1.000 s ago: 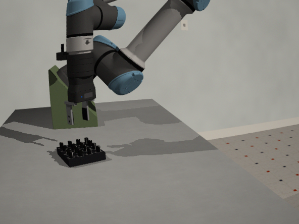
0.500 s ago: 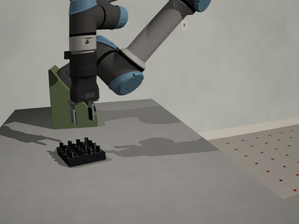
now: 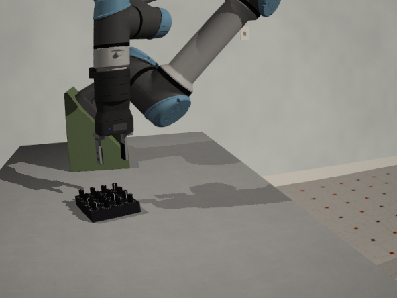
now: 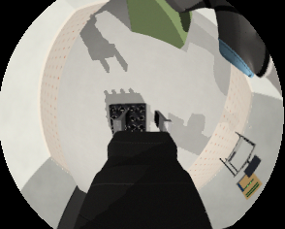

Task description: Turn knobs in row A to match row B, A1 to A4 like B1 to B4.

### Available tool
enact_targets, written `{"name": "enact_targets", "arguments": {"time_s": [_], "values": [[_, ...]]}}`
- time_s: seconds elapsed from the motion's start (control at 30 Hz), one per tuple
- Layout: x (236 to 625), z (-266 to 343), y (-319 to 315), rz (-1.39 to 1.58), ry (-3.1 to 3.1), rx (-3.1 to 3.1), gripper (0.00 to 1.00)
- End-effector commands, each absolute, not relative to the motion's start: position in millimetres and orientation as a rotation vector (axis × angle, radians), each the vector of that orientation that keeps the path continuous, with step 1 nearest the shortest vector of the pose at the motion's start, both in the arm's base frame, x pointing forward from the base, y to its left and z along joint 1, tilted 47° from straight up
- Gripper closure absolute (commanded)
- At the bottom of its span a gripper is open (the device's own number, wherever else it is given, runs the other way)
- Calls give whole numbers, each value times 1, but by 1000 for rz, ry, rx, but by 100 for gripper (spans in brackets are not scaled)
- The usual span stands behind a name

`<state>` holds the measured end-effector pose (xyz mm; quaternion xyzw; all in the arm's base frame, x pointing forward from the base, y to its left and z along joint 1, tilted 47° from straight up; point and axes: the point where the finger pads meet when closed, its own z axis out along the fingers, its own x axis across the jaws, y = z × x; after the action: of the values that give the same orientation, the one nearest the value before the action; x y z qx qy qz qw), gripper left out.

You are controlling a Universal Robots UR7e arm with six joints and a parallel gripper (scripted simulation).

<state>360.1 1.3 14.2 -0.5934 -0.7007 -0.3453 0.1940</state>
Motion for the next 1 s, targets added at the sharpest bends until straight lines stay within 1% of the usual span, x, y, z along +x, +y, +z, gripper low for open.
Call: {"name": "enact_targets", "arguments": {"time_s": [0.0,0.17,0.2,0.97], "values": [[361,15,1,-964,-1955,-1674,0],[361,15,1,-964,-1954,-1675,0],[361,15,1,-964,-1954,-1675,54],[361,15,1,-964,-1954,-1675,54]]}}
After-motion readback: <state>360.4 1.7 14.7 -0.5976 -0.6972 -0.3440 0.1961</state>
